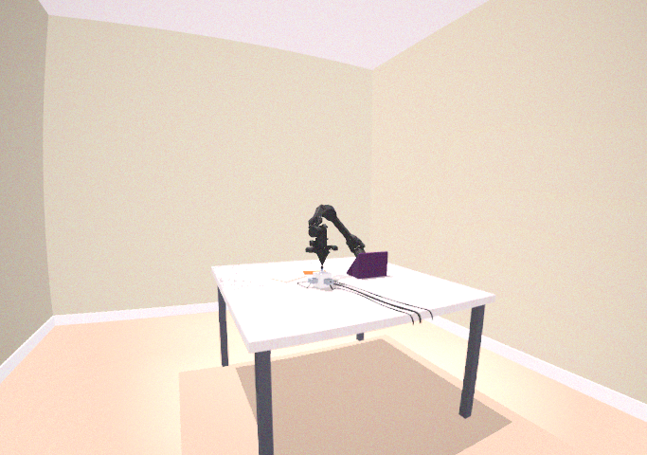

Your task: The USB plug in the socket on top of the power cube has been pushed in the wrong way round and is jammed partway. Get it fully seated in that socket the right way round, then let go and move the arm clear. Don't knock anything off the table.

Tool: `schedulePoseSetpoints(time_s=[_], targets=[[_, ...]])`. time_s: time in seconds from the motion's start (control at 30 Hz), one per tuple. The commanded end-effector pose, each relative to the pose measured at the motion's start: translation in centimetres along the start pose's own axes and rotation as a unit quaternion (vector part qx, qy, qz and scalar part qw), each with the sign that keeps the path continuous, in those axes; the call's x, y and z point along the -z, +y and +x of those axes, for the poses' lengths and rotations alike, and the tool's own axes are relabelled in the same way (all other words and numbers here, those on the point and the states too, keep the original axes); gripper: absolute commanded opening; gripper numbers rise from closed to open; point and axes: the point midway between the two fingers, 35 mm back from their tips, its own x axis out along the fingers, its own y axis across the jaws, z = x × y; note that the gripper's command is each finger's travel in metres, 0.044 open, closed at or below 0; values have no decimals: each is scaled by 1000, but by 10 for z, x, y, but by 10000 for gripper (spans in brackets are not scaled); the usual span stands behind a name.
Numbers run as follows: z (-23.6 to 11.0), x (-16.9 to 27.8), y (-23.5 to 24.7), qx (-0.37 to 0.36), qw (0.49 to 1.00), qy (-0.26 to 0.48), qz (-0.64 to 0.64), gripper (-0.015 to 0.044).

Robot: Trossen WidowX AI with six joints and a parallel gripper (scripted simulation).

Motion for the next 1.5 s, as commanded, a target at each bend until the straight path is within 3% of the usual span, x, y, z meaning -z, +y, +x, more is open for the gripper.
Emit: schedulePoseSetpoints(time_s=[0.0, 1.47], targets=[[1, 1, 0, 2, 1000, 4, -1, 0], [6, 1, -1, 2, 1000, 8, -1, 0]])
